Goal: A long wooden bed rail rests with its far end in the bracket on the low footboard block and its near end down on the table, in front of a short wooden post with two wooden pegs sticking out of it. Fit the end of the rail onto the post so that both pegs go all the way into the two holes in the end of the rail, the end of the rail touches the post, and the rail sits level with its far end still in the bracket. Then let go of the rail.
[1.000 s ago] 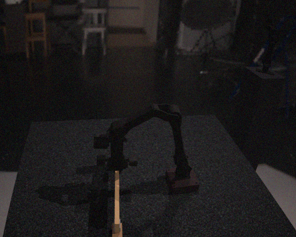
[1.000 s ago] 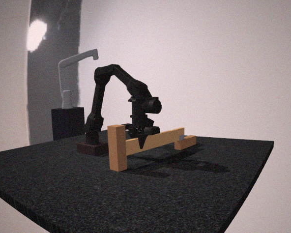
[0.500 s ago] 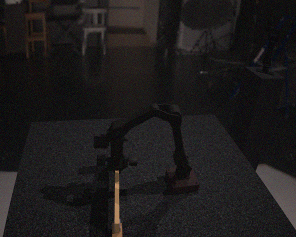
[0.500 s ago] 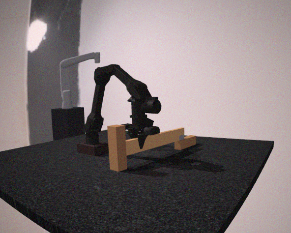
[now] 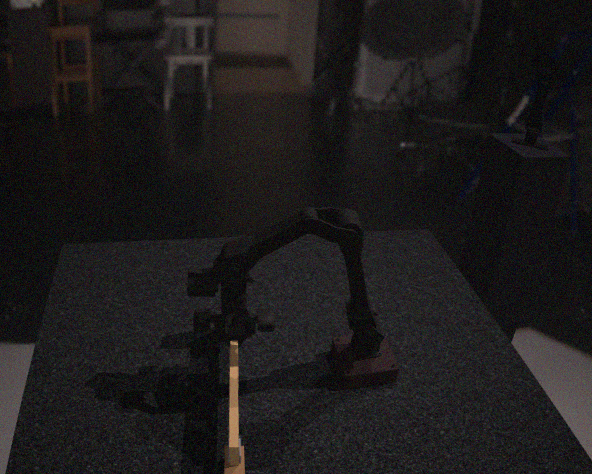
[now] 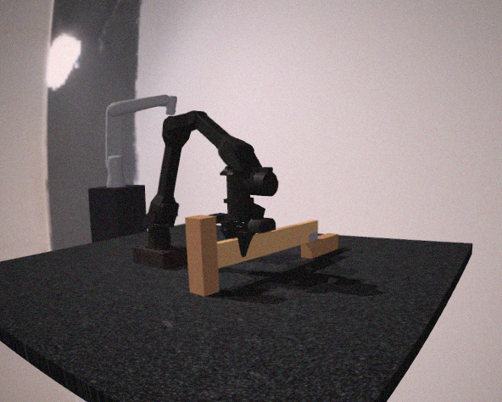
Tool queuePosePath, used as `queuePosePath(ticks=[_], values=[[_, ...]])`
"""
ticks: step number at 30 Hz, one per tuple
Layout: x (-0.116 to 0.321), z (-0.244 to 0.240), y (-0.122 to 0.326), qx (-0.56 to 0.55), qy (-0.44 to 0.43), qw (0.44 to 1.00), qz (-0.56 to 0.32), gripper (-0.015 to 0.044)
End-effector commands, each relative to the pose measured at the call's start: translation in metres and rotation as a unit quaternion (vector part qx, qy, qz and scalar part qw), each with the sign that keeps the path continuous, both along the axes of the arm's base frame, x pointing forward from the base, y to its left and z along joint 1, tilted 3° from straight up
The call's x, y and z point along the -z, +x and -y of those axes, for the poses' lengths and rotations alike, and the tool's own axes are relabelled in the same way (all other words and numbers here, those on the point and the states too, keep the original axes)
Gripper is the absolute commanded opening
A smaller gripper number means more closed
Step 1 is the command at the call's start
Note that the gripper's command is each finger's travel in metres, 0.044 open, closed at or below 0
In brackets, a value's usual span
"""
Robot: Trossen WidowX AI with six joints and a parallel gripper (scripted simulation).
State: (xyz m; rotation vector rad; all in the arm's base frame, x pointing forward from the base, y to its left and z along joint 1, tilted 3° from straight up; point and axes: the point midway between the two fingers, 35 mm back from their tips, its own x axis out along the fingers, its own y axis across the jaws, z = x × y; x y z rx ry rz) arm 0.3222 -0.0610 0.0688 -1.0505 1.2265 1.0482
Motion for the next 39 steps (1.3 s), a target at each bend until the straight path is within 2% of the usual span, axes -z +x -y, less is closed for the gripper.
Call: queuePosePath(ticks=[1,39], values=[[-0.0028,0.0004,0.001,0.001,-0.004,1.0,0.002,0.0],[-0.0001,-0.0009,0.0011,0.001,-0.004,1.0,0.002,0.0]])
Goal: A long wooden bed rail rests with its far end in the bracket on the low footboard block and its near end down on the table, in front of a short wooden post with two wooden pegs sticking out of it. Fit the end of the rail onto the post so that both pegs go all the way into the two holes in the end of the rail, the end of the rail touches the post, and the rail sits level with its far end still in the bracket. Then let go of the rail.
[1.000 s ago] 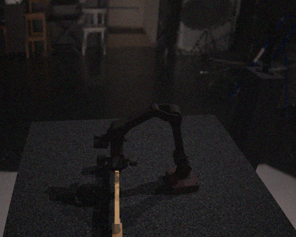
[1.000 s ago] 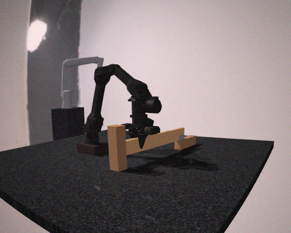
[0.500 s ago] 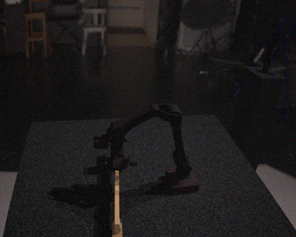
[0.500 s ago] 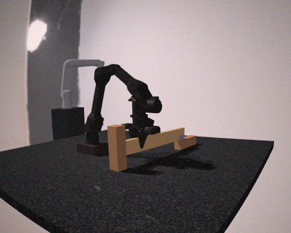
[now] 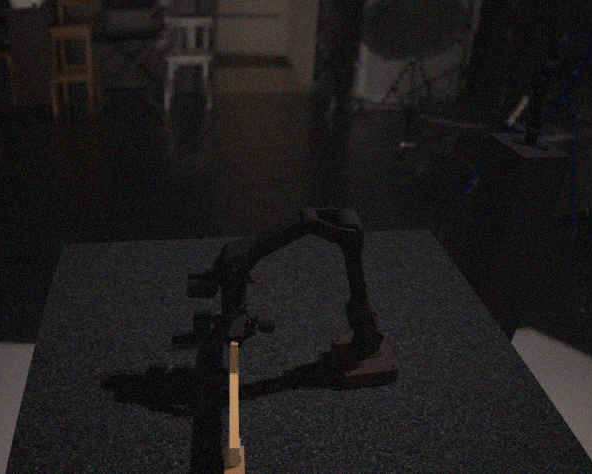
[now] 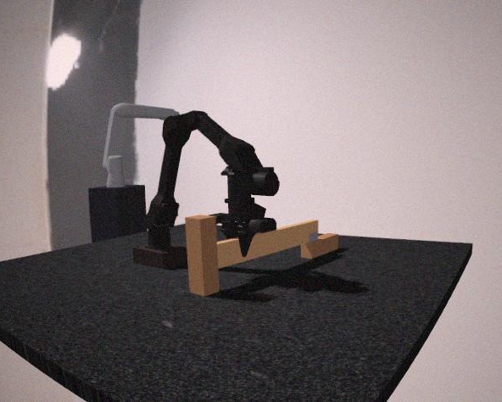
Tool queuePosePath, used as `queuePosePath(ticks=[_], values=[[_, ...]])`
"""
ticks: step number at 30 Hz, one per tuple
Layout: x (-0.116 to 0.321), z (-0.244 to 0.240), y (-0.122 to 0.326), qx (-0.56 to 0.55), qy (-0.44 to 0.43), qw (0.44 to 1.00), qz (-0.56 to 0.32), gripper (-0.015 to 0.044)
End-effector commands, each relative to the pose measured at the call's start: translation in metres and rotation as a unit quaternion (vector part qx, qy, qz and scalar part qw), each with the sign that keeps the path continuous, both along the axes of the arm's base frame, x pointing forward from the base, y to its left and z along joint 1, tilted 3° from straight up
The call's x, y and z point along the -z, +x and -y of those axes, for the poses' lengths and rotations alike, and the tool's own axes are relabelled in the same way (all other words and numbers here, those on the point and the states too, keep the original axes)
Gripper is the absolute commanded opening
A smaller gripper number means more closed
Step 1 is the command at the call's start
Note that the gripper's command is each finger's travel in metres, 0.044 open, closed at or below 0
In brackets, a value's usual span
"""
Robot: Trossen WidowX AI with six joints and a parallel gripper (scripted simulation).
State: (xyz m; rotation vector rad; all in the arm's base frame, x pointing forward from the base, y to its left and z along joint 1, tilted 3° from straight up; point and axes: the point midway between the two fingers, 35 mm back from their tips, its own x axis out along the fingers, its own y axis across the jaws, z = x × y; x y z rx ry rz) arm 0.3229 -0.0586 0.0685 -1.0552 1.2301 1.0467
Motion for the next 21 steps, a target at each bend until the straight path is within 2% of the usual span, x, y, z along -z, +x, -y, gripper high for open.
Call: queuePosePath(ticks=[1,21], values=[[-0.0004,0.0018,0.0004,0.001,-0.001,1.0,0.002,0.0],[-0.0026,0.0071,-0.0008,0.001,-0.001,1.0,0.002,0.0]])
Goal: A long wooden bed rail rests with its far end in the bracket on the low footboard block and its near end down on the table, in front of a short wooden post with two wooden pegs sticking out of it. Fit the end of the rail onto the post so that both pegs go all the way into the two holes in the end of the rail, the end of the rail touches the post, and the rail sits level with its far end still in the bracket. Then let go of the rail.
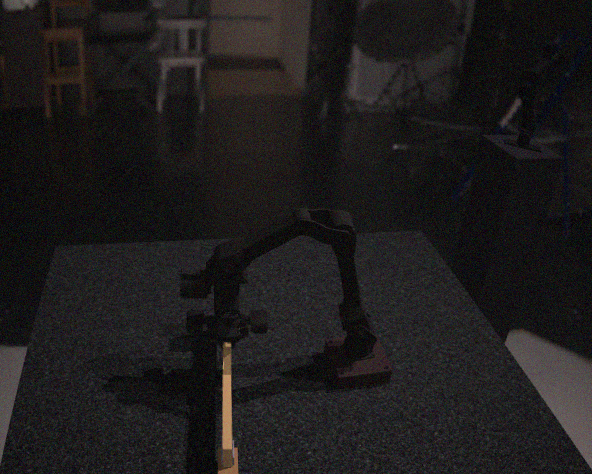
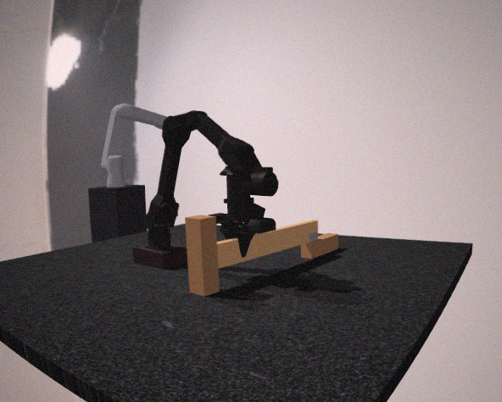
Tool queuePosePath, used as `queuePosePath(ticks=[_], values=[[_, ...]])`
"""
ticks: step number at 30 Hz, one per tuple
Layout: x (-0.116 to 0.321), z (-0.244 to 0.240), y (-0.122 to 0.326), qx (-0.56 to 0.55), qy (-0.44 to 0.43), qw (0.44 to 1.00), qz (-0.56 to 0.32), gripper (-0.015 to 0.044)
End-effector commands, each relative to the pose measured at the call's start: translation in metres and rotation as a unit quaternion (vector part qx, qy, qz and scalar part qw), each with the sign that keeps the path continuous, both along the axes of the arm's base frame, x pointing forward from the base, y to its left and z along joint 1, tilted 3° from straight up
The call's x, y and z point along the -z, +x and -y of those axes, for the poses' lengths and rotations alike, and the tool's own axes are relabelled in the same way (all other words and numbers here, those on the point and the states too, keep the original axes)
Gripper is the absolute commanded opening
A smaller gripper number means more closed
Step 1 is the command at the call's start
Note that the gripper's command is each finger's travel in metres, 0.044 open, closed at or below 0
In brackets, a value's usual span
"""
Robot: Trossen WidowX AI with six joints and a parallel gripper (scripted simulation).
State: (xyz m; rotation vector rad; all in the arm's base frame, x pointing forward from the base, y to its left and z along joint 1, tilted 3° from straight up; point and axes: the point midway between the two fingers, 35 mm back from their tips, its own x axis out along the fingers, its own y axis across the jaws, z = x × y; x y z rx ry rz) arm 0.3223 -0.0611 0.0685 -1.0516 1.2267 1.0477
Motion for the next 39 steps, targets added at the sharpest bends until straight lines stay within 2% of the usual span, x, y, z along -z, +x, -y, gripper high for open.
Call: queuePosePath(ticks=[1,39], values=[[-0.0028,0.0047,-0.0002,0.001,-0.003,1.0,0.002,0.0],[-0.0017,0.012,-0.0017,0.001,-0.004,1.0,0.001,0.0]])
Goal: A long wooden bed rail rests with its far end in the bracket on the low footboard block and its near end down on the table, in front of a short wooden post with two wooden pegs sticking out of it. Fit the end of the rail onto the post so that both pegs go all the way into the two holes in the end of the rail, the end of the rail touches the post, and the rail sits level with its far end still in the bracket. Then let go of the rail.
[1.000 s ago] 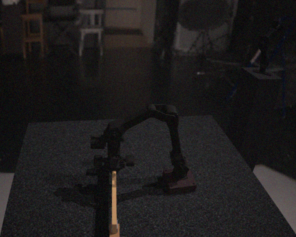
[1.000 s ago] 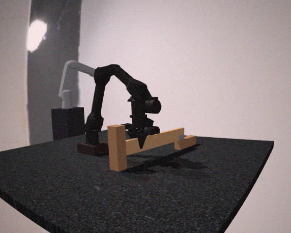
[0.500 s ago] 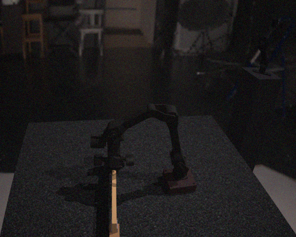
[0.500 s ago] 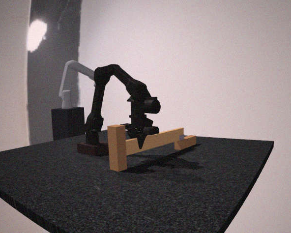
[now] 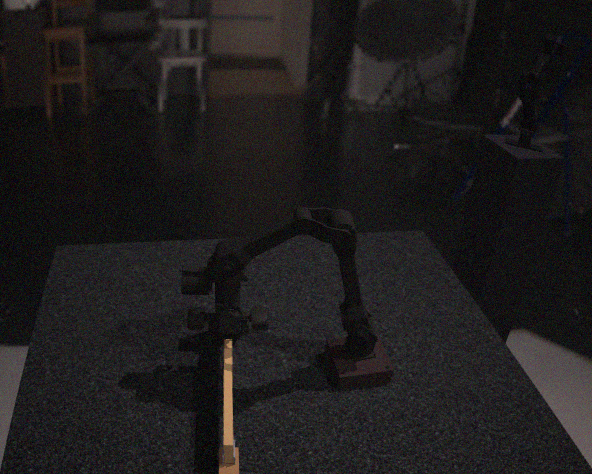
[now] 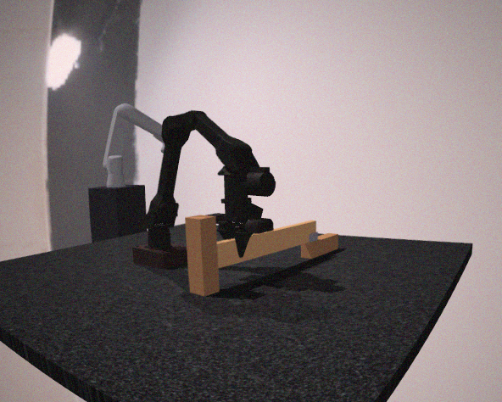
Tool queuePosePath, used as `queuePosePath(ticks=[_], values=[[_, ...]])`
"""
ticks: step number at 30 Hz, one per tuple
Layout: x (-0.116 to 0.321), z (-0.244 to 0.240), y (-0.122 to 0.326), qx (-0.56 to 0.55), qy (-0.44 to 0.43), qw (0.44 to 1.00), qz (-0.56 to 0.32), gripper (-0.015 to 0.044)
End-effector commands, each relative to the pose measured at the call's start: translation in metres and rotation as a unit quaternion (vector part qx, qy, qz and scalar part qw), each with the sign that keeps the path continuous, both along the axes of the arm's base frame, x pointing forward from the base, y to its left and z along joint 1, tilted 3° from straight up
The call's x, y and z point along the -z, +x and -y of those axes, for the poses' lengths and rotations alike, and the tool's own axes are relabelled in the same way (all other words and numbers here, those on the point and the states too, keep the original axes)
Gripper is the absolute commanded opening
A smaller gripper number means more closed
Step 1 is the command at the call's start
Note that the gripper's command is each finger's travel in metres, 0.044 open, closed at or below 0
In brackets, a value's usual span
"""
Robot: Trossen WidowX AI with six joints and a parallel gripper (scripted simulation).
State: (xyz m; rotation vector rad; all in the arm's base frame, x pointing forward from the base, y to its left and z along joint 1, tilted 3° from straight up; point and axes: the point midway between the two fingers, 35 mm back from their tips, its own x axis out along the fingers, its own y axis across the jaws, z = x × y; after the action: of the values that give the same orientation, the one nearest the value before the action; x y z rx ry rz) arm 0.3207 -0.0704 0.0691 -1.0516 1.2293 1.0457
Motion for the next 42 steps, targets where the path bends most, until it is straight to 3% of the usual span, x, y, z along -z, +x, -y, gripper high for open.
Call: queuePosePath(ticks=[1,4,21,30,42], values=[[-0.001,0.003,0.0,0.0,-0.003,1.0,0.002,0.0],[-0.001,0.004,0.0,0.0,-0.003,1.0,0.002,0.0],[0.0,0.001,0.0,0.0,0.0,1.0,0.0,0.044],[-0.031,-0.028,0.004,0.0,-0.001,1.0,0.002,0.044],[-0.031,-0.028,0.004,0.0,-0.001,1.0,0.002,0.044]])
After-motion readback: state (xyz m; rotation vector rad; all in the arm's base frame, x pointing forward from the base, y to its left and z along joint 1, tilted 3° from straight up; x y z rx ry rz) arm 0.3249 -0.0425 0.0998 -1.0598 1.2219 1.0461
